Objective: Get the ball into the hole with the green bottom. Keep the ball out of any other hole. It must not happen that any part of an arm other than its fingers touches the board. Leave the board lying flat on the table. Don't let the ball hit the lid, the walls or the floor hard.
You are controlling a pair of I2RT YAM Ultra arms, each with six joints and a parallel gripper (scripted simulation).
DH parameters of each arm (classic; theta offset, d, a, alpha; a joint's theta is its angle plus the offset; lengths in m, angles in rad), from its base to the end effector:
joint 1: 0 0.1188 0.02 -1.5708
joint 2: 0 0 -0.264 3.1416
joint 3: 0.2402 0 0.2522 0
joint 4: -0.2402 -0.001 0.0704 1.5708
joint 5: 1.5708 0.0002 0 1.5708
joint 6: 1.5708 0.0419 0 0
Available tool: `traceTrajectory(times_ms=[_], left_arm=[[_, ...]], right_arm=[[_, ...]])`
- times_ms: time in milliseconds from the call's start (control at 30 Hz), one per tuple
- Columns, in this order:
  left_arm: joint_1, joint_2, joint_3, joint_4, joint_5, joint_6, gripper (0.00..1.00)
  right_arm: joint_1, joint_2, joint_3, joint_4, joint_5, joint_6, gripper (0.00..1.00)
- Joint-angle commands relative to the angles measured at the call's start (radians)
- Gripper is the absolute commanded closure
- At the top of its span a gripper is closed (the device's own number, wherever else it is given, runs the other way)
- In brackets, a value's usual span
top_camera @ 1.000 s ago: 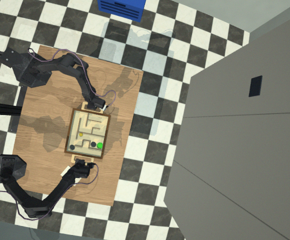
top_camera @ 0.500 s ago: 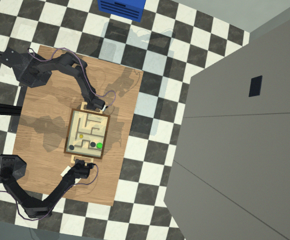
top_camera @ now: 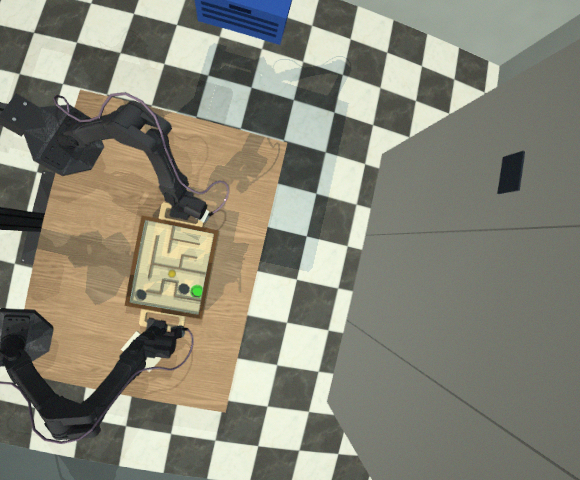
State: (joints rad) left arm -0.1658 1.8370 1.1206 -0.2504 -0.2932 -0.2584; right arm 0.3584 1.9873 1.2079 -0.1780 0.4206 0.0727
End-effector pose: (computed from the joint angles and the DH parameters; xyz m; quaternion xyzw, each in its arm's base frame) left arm 0.3732 -0.0492 0.1668 -0.0871 0.9415 0.0744 0.3170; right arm 0.3855 0.1272 0.1418 -0.0703 0.9318 -0.1313 0.3310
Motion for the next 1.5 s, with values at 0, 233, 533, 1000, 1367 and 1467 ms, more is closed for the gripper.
traceTrajectory(times_ms=[0,233,533,1000,1367,1467], left_arm=[[0.01,-0.075,0.042,-0.027,-0.078,0.028,1.0],[0.027,-0.081,0.038,0.034,-0.056,0.046,1.0],[0.055,-0.064,-0.01,0.089,-0.012,0.074,1.0],[0.052,-0.059,-0.003,0.102,-0.043,0.062,1.0],[0.055,0.008,0.076,-0.045,-0.012,0.053,1.0],[0.075,-0.005,0.084,-0.023,0.024,0.075,1.0]], right_arm=[[-0.034,-0.082,0.037,0.023,0.073,-0.029,1.0],[-0.029,-0.091,0.031,0.031,0.097,-0.019,1.0],[0.001,-0.095,0.025,-0.002,0.135,0.006,1.0],[-0.014,-0.101,0.005,0.038,0.098,-0.023,1.0],[-0.037,-0.065,0.074,-0.101,0.081,0.019,1.0],[0.002,-0.046,0.101,-0.123,0.113,0.041,1.0]])
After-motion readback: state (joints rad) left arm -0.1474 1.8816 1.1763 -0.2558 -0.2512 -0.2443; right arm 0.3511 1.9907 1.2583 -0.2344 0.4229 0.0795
